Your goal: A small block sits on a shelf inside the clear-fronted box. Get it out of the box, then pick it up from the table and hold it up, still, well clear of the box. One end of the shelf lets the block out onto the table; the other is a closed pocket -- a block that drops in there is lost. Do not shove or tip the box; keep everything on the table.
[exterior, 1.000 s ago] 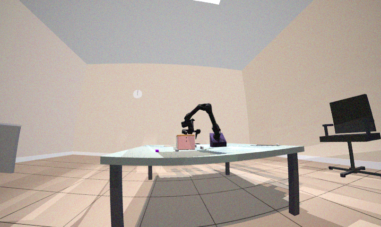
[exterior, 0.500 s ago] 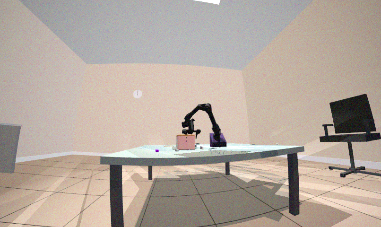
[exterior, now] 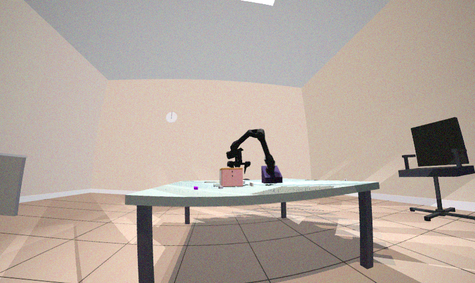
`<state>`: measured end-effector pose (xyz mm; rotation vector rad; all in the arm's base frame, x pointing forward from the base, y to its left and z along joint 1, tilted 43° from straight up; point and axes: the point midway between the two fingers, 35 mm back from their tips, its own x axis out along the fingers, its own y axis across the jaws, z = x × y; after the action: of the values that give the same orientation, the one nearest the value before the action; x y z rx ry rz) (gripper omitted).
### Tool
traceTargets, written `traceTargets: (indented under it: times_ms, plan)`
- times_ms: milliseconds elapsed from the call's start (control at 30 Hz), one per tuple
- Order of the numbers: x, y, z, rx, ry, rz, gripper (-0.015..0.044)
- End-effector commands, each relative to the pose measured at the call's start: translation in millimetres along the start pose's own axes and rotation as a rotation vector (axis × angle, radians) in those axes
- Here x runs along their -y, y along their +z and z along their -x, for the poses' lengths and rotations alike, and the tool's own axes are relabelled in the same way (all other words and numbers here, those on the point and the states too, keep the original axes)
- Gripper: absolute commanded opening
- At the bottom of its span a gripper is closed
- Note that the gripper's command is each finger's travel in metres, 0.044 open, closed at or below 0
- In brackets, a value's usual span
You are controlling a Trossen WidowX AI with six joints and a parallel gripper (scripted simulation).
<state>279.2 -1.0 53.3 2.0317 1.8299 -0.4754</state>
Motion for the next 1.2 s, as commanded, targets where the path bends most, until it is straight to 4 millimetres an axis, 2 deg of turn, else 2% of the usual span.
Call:
traceTargets:
  times_ms: [0, 300, 500, 700, 1167]
  plan:
    - [0.7, -5.8, -2.8, -0.002, -0.003, 0.001, 0.04]
    - [0.6, -14.4, -5.8, -0.002, -0.003, 0.001, 0.04]
    - [-1.3, -4.2, -2.3, -0.002, -0.003, 0.002, 0.04]
    - [-1.4, -3.5, -2.0, -0.002, -0.003, 0.002, 0.04]
    - [-1.5, -17.5, -6.9, -0.002, -0.003, 0.001, 0.04]
